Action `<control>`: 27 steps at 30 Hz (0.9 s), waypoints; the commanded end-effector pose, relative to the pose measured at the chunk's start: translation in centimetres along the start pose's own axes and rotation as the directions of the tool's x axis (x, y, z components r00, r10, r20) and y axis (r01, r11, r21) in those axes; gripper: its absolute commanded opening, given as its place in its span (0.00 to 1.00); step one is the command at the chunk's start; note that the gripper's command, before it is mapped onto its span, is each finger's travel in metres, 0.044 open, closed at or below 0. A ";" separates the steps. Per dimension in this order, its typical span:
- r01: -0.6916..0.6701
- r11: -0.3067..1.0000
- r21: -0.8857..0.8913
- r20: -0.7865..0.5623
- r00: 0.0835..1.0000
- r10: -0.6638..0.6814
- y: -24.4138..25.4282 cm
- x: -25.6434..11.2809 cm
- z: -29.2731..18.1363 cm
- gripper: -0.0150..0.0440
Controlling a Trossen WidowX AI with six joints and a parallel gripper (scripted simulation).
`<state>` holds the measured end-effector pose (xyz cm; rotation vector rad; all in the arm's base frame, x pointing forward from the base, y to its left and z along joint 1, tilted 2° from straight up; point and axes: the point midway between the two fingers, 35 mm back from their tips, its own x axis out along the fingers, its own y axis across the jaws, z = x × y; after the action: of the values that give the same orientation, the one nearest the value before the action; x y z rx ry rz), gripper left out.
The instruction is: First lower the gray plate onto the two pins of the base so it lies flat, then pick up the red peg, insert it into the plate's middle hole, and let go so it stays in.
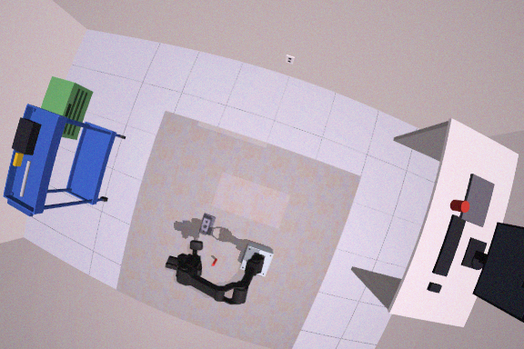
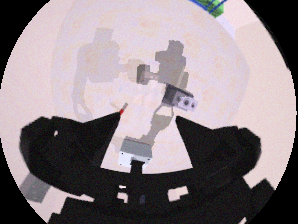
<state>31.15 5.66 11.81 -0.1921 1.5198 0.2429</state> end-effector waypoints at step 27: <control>0.014 0.248 0.969 -0.018 1.000 0.012 9.8 0.7 -6.0 1.00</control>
<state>23.43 13.16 11.33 0.7817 1.4437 -0.7012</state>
